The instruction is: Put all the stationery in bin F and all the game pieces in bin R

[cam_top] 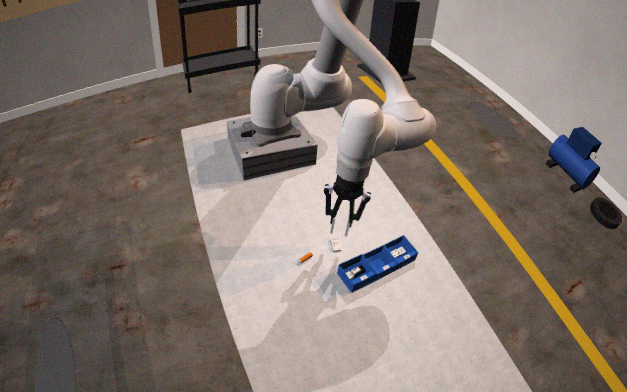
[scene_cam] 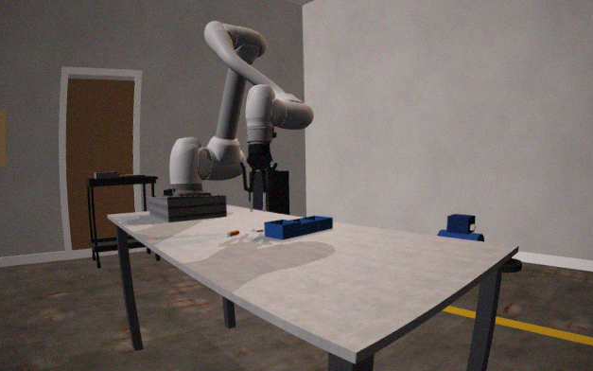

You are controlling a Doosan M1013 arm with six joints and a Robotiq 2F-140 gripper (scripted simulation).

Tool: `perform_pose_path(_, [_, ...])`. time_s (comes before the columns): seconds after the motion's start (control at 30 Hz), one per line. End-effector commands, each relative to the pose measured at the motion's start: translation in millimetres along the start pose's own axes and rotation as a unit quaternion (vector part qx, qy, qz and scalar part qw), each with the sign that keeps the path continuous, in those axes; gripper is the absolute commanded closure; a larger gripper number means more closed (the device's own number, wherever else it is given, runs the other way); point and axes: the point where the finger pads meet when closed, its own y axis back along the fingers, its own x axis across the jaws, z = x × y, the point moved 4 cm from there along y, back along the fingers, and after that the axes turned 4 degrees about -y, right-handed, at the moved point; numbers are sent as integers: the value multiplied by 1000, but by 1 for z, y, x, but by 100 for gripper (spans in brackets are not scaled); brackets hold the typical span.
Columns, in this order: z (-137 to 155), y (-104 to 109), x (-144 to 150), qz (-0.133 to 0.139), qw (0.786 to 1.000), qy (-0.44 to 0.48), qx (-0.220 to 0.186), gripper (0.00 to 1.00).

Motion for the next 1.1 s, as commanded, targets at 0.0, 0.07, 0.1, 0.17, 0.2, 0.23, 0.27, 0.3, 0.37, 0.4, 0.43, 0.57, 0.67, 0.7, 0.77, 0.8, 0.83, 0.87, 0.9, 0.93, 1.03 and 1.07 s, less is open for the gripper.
perform_pose_path(0.0, [-2,0,11,-11,997,78,-5,75])
perform_pose_path(0.07, [-2,0,11,-13,994,108,-7,75])
perform_pose_path(0.1, [-3,0,11,-15,992,124,-8,75])
perform_pose_path(0.17, [-3,0,10,-21,988,154,-11,75])
perform_pose_path(0.2, [-3,0,9,-21,988,154,-11,75])
perform_pose_path(0.23, [-3,0,9,-21,988,154,-11,75])
perform_pose_path(0.27, [-3,0,8,-21,988,154,-11,75])
perform_pose_path(0.3, [-2,0,8,-21,988,154,-11,75])
perform_pose_path(0.37, [-2,0,8,-21,988,154,-11,75])
perform_pose_path(0.4, [-2,0,8,-21,988,154,-11,75])
perform_pose_path(0.43, [-2,0,7,-21,988,154,-11,75])
perform_pose_path(0.57, [-2,0,6,-21,988,154,-11,75])
perform_pose_path(0.67, [-2,0,6,-21,988,154,-11,75])
perform_pose_path(0.7, [-2,0,6,-21,988,154,-11,75])
perform_pose_path(0.77, [-2,0,6,-21,988,154,-11,75])
perform_pose_path(0.8, [-2,0,6,-21,988,154,-11,75])
perform_pose_path(0.83, [-2,0,6,-21,988,154,-11,75])
perform_pose_path(0.87, [-2,0,5,-21,988,154,-11,75])
perform_pose_path(0.9, [-2,0,5,-21,988,154,-11,75])
perform_pose_path(0.93, [-2,0,5,-21,988,154,-11,75])
perform_pose_path(1.03, [-2,0,5,-21,988,154,-11,75])
perform_pose_path(1.07, [-2,0,5,-21,988,154,-11,75])
